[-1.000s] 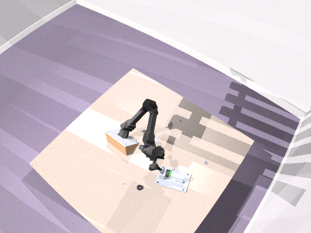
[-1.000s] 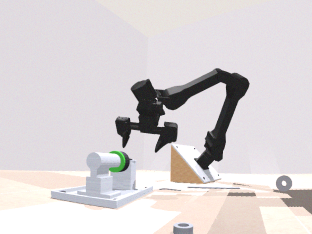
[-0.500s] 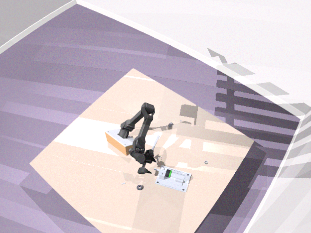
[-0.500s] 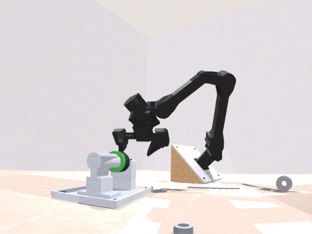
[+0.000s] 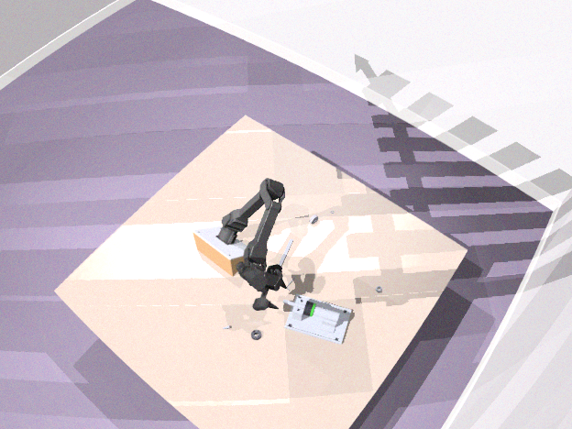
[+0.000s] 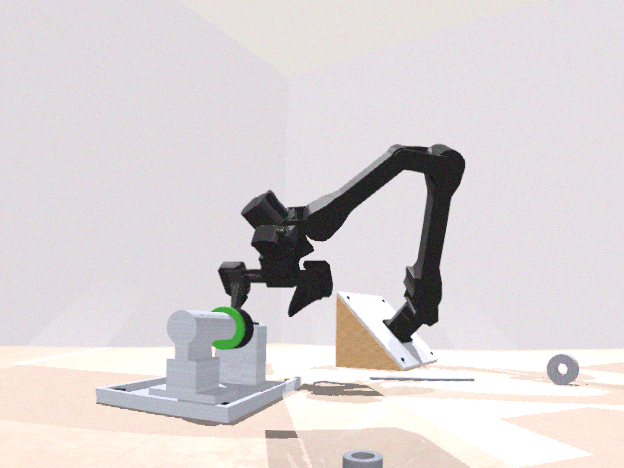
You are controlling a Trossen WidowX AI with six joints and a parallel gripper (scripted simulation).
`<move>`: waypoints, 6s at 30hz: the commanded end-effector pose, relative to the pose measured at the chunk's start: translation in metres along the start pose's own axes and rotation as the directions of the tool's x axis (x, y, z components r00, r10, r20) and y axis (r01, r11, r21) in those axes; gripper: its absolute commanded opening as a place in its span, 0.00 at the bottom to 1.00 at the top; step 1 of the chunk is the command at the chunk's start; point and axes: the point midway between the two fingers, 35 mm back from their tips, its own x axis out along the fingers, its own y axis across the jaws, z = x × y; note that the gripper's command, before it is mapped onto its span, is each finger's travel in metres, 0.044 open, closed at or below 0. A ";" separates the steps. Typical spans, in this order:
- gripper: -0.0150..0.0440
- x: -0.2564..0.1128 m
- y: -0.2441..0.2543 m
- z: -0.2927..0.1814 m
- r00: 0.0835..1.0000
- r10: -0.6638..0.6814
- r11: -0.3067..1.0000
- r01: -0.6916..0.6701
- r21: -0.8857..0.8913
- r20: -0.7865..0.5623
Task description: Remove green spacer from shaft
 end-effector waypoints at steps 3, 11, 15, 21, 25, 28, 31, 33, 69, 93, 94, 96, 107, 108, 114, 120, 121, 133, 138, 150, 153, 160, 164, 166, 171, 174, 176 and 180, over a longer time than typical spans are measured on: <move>1.00 0.001 0.000 -0.001 1.000 0.005 1.000 -0.005 0.000 -0.001; 1.00 0.001 0.000 -0.001 1.000 0.005 1.000 -0.005 0.000 -0.001; 1.00 0.001 0.000 -0.001 1.000 0.005 1.000 -0.005 0.000 -0.001; 1.00 0.008 0.000 -0.002 1.000 0.004 1.000 -0.004 0.000 -0.004; 1.00 0.015 -0.001 -0.002 1.000 0.003 1.000 -0.003 0.000 -0.005; 1.00 0.020 -0.001 -0.003 1.000 0.003 1.000 -0.003 0.000 -0.006; 1.00 0.024 -0.001 -0.003 1.000 0.003 1.000 -0.003 0.000 -0.005; 1.00 0.028 -0.001 -0.003 1.000 0.003 1.000 -0.003 0.000 -0.005; 1.00 0.044 0.002 -0.003 1.000 0.007 1.000 -0.007 0.001 0.001; 1.00 0.057 0.002 -0.003 1.000 0.007 1.000 -0.007 0.001 0.001; 1.00 0.059 0.002 -0.003 1.000 0.007 1.000 -0.007 0.001 0.001; 1.00 0.061 0.002 -0.003 1.000 0.008 1.000 -0.008 0.001 0.001; 1.00 0.062 0.002 -0.003 1.000 0.008 1.000 -0.008 0.001 0.001; 1.00 0.062 0.002 -0.003 1.000 0.008 1.000 -0.008 0.001 0.001; 1.00 0.062 0.002 -0.003 1.000 0.008 1.000 -0.008 0.001 0.001; 1.00 0.062 0.002 -0.003 1.000 0.008 1.000 -0.008 0.001 0.001; 1.00 0.062 0.002 -0.003 1.000 0.008 1.000 -0.008 0.001 0.001; 0.87 0.061 0.002 -0.001 1.000 0.009 1.000 -0.009 -0.009 0.006; 0.64 0.061 0.002 -0.001 1.000 0.009 1.000 -0.009 -0.009 0.006; 0.28 0.061 0.002 -0.001 1.000 0.009 1.000 -0.009 -0.009 0.006; 0.25 0.061 0.002 -0.001 1.000 0.008 1.000 -0.008 -0.004 0.004; 0.25 0.058 0.002 -0.004 1.000 0.007 1.000 -0.007 0.001 0.001; 0.25 0.056 0.002 -0.006 1.000 0.007 1.000 -0.007 0.001 0.001; 0.25 0.055 0.002 -0.007 1.000 0.007 1.000 -0.007 0.001 0.001; 0.25 0.053 0.002 -0.009 1.000 0.007 1.000 -0.007 0.001 0.001; 0.25 0.052 0.002 -0.011 1.000 0.007 1.000 -0.007 0.001 0.001; 0.25 0.051 0.002 -0.012 1.000 0.007 1.000 -0.007 0.001 0.001; 0.25 0.051 0.002 -0.011 1.000 0.007 1.000 -0.007 0.001 0.001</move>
